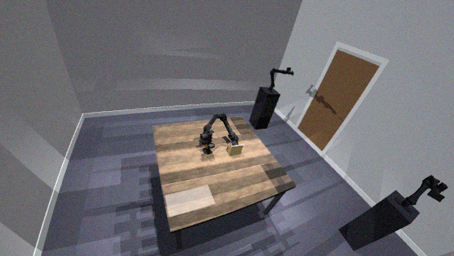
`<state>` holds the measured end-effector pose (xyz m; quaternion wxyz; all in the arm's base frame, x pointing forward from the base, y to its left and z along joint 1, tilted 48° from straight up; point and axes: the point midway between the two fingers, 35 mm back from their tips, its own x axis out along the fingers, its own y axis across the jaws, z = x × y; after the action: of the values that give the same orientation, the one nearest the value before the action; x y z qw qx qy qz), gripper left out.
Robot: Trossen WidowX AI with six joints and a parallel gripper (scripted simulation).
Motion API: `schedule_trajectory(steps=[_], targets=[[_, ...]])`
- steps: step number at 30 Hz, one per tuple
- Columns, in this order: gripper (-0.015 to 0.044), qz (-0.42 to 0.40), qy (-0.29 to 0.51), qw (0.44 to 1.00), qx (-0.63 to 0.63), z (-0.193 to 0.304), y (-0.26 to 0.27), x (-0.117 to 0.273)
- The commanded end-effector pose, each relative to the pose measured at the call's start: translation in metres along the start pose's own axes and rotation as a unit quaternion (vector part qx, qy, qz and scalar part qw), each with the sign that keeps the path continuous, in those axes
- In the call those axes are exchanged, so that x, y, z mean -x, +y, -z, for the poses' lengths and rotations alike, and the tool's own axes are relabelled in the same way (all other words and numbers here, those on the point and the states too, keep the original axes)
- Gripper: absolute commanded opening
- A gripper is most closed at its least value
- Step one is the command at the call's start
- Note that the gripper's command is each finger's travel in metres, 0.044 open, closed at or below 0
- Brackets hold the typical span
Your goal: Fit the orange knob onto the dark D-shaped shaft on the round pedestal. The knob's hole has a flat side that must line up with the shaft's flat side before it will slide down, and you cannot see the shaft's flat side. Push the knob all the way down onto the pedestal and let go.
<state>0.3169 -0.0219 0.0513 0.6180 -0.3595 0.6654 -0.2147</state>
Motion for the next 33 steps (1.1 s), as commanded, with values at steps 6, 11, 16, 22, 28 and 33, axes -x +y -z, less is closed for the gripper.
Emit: schedule_trajectory(steps=[6, 11, 16, 22, 28, 33], targets=[[0.0000, 0.000, -0.002, 1.000, 0.002, -0.0012, -0.0015, 0.0046], [0.0000, 0.001, -0.002, 0.998, 0.064, -0.0017, -0.0013, 0.0050], [0.0000, 0.001, -0.002, 0.994, 0.107, -0.0018, 0.0001, 0.0038], [0.0000, 0.001, -0.002, 0.994, 0.107, -0.0005, 0.0004, 0.0020], [0.0000, 0.001, -0.002, 0.994, 0.107, -0.0008, -0.0012, 0.0025], [0.0000, 0.001, -0.002, 0.994, 0.107, -0.0010, -0.0014, -0.0001]])
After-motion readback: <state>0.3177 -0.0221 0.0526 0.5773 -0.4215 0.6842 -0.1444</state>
